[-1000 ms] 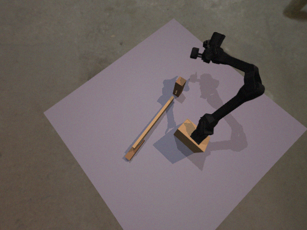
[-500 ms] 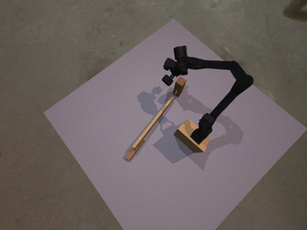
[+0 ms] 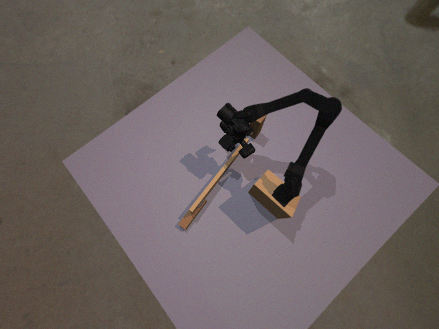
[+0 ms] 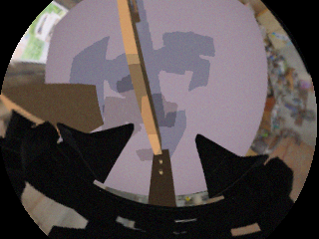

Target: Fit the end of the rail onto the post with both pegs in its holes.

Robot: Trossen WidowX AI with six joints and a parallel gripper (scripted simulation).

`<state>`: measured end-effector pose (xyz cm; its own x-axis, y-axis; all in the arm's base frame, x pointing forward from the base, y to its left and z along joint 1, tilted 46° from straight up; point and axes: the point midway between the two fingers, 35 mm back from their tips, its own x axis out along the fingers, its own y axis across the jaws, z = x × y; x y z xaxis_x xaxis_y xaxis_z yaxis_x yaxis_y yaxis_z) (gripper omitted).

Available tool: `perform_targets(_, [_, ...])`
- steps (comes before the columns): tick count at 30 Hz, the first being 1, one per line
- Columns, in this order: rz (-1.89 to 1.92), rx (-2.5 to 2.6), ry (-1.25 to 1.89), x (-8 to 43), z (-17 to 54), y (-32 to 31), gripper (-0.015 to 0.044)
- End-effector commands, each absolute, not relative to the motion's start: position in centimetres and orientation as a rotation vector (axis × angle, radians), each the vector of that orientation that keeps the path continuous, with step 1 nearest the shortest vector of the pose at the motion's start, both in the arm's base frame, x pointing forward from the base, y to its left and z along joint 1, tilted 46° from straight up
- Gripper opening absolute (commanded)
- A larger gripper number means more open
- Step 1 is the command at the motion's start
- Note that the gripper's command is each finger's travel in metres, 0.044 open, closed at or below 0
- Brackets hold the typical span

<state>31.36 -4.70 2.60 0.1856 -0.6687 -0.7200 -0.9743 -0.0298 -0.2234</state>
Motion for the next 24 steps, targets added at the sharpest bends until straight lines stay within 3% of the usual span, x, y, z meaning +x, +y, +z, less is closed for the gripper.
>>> perform_targets(1, [0.866, -1.976, 1.641, 28.5, 0.4, -4.2, 0.044])
perform_targets(24, [0.868, -1.974, 1.639, 29.0, -1.0, -5.1, 0.044])
